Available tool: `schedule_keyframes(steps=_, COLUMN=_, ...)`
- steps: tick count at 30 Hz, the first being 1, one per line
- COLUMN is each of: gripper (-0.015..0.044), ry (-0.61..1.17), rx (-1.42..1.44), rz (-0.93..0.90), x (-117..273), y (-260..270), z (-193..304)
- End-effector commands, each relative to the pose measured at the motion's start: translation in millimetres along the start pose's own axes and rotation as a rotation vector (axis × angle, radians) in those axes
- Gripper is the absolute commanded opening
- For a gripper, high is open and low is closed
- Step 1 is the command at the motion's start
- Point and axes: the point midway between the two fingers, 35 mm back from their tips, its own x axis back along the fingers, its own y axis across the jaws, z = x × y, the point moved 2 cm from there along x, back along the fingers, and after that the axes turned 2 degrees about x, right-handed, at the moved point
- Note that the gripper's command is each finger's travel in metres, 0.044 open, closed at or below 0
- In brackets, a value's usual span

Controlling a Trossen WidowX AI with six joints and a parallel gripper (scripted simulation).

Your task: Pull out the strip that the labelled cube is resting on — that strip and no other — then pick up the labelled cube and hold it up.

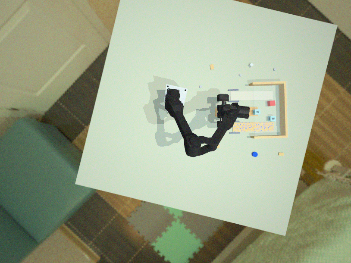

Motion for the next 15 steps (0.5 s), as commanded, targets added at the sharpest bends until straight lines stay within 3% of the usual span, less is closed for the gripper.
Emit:
schedule_keyframes(steps=1, gripper=0.0000, ry=0.031, rx=0.009, rz=0.001, x=-6.5, y=0.3, z=15.2)
schedule_keyframes(steps=15, gripper=0.0000, ry=0.032, rx=0.010, rz=0.001, x=-6.1, y=0.6, z=35.4)
